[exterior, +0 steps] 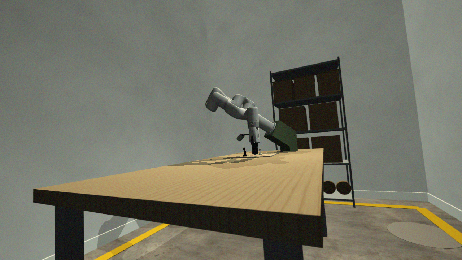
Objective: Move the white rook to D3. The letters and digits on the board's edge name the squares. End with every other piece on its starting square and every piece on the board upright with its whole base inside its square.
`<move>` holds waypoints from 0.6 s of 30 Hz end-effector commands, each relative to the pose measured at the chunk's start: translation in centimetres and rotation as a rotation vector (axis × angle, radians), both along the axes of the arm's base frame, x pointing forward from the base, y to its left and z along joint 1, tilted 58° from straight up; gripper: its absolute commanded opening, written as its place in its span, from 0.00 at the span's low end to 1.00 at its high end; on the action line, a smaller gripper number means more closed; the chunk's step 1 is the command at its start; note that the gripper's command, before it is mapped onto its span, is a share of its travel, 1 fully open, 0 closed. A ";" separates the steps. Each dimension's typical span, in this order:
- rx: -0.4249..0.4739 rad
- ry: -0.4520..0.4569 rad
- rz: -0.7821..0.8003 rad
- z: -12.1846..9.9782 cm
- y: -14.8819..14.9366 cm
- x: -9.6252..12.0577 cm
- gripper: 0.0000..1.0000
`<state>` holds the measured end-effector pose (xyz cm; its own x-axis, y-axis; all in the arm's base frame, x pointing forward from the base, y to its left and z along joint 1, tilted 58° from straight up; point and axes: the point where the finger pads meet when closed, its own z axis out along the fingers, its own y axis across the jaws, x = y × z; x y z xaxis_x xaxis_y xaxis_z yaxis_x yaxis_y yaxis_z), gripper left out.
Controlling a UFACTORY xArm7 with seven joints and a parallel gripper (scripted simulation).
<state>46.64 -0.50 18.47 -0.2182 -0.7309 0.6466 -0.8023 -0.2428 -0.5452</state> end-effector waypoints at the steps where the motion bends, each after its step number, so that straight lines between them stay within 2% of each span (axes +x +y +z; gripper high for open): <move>1: 0.001 -0.001 0.003 0.0 0.2 0.0 0.00; 18: 0.001 -0.001 0.003 -0.1 0.0 0.2 0.00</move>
